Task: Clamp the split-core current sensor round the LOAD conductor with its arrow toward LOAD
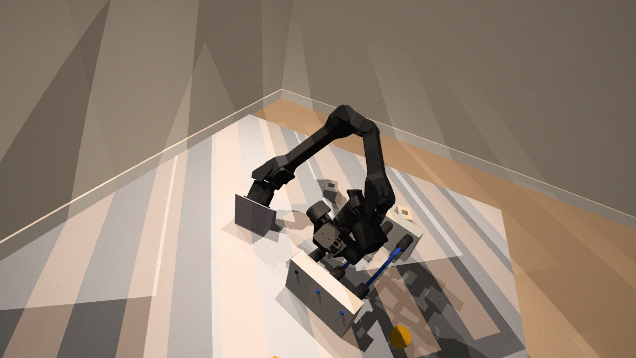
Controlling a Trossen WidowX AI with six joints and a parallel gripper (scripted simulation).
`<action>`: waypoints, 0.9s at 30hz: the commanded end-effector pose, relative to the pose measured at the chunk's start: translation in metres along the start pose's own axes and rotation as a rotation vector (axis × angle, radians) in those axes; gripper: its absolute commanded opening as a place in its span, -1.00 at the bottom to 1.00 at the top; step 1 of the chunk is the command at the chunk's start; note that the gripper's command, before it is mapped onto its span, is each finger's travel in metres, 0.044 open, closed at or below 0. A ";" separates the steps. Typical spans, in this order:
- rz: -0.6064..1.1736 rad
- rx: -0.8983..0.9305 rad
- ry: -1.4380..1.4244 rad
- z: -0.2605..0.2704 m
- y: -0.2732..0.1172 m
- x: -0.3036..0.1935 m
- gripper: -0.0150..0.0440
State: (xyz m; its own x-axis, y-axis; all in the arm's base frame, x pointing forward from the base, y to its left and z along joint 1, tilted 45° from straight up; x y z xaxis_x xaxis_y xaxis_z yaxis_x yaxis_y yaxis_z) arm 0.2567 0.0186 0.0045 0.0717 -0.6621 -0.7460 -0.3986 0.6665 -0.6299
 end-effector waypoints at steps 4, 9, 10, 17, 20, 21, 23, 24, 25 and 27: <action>-0.047 0.184 0.020 -0.007 -0.011 -0.001 -0.49; -0.065 0.275 0.025 -0.010 -0.015 -0.002 -0.49; -0.065 0.275 0.025 -0.010 -0.015 -0.002 -0.49; -0.061 0.230 0.012 -0.005 -0.012 0.000 -0.49; -0.061 0.230 0.012 -0.005 -0.012 0.000 -0.49; -0.061 0.230 0.012 -0.005 -0.012 0.000 -0.49; -0.061 0.231 0.013 -0.004 -0.013 0.001 -0.49; -0.061 0.232 0.013 -0.003 -0.013 0.001 -0.49; -0.061 0.232 0.013 -0.002 -0.013 0.001 -0.49; -0.061 0.235 0.013 -0.001 -0.014 0.001 -0.49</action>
Point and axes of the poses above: the point midway between the two fingers, 35 mm back from their tips, its own y axis out along the fingers, its own z axis across the jaws, x = y × z, the point moved 2 cm from there along -y, back along the fingers, and after that the axes turned 13 degrees about -y, right-handed, at the moved point
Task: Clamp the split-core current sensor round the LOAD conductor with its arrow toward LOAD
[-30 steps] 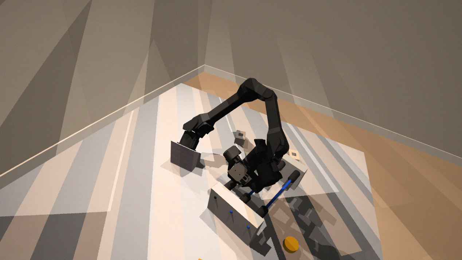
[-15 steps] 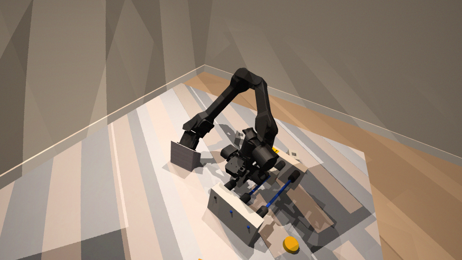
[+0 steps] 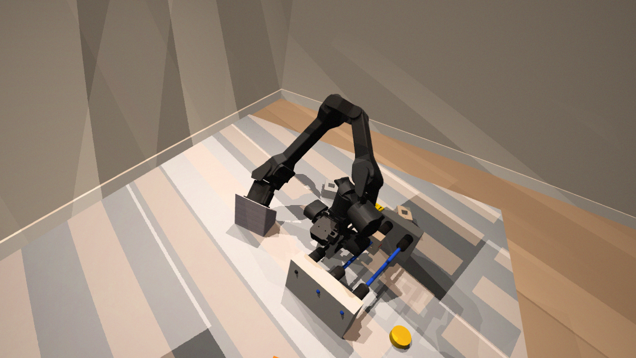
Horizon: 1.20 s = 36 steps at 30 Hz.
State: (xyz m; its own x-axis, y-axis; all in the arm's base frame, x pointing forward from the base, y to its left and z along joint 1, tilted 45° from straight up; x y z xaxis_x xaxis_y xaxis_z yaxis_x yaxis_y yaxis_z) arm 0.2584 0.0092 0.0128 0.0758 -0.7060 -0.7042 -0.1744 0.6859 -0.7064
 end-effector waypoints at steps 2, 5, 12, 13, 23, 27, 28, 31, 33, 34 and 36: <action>-0.003 0.010 0.000 0.003 -0.001 0.000 -0.49; -0.006 0.026 0.000 0.005 0.000 -0.001 -0.49; -0.009 0.037 0.001 0.006 0.000 -0.002 -0.49; -0.009 0.037 0.001 0.006 0.000 -0.002 -0.49; -0.009 0.037 0.001 0.007 0.000 -0.002 -0.49; -0.009 0.037 0.001 0.007 0.000 -0.002 -0.49; -0.009 0.036 0.000 0.007 0.000 -0.002 -0.49; -0.009 0.035 0.000 0.007 0.002 -0.002 -0.49; -0.009 0.034 0.000 0.007 0.005 -0.002 -0.49; -0.009 0.033 0.000 0.007 0.006 -0.002 -0.49; -0.013 0.030 -0.006 0.007 0.004 -0.002 -0.40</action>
Point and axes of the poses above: the point midway between the two fingers, 35 mm back from their tips, its own y axis out along the fingers, its own z axis across the jaws, x = y × z, the point moved 2 cm from there along -y, back along the fingers, and after that the axes turned 13 degrees about -y, right-handed, at the moved point
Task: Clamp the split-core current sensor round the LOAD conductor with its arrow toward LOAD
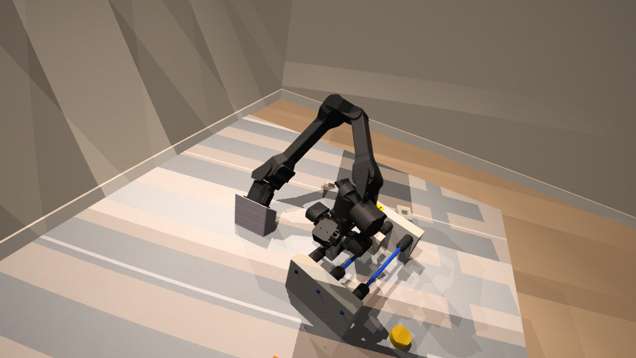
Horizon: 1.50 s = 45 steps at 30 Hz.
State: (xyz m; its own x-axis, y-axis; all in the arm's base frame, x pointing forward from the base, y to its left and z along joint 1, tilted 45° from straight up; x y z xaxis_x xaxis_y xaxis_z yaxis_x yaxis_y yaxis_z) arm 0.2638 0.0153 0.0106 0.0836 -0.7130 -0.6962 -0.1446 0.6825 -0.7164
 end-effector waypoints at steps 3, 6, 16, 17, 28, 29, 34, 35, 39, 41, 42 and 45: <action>-0.001 0.000 0.000 0.000 -0.001 0.000 -0.14; -0.001 0.000 0.000 0.000 -0.001 0.000 0.13; -0.001 0.000 0.000 0.000 -0.001 0.000 0.40; -0.001 0.000 0.000 0.000 -0.001 0.000 0.40; -0.001 0.000 0.000 0.000 -0.001 0.000 0.40; -0.001 0.000 0.000 0.000 -0.001 0.000 0.40; -0.001 0.000 0.000 0.000 -0.001 0.000 0.40; -0.001 0.000 0.000 0.000 -0.001 0.000 0.40; -0.001 0.000 0.000 0.000 -0.001 0.000 0.40; -0.001 0.000 0.000 0.000 -0.001 0.000 0.40; -0.001 0.000 0.000 0.000 -0.001 0.000 0.40; -0.001 0.000 0.000 0.000 -0.001 0.000 0.67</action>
Point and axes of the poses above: the point midway between the two fingers, 35 mm back from their tips, its own y axis out along the fingers, its own z axis across the jaws, x = y × z, the point moved 2 cm from there along -y, back along the fingers, and after that the axes turned 13 degrees about -y, right-handed, at the moved point
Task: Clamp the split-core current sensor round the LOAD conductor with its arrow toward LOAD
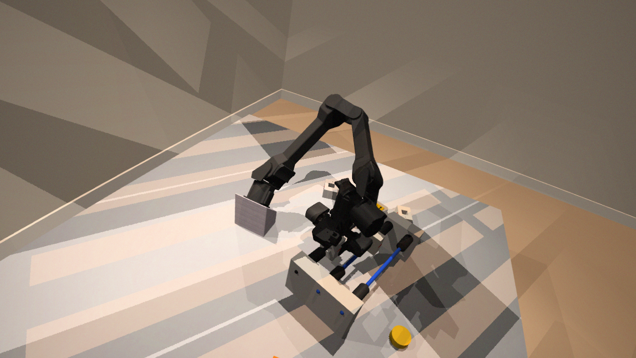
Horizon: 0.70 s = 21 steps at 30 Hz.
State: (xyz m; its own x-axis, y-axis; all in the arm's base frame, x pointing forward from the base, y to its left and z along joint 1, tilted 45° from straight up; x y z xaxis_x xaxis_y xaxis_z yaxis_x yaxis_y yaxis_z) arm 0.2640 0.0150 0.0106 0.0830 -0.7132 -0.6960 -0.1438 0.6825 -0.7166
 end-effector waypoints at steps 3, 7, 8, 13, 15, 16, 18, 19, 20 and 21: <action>-0.001 -0.001 -0.001 0.000 0.000 0.000 0.94; -0.001 -0.001 -0.001 0.000 0.000 0.000 1.00; -0.001 -0.001 -0.001 0.000 0.000 0.000 1.00; -0.001 0.000 -0.001 0.000 -0.003 0.000 1.00; -0.003 0.003 0.003 0.003 -0.022 0.002 1.00; -0.004 0.005 0.007 0.004 -0.037 0.002 1.00; -0.004 0.009 0.012 0.003 -0.068 0.003 1.00; -0.002 0.011 0.015 0.002 -0.084 0.002 1.00; -0.001 0.012 0.017 0.000 -0.096 0.002 1.00; 0.001 0.012 0.018 -0.002 -0.104 0.001 1.00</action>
State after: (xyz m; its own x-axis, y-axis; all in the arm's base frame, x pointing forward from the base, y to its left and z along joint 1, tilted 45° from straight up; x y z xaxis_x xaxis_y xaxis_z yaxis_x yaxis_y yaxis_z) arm 0.2763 -0.0279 0.0531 0.0653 -0.7122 -0.6990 -0.1414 0.6868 -0.7130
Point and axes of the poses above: the point midway between the two fingers, 35 mm back from their tips, its own y axis out along the fingers, its own z axis across the jaws, x = y × z, the point moved 2 cm from there along -y, back along the fingers, and after that the axes turned 13 degrees about -y, right-handed, at the moved point
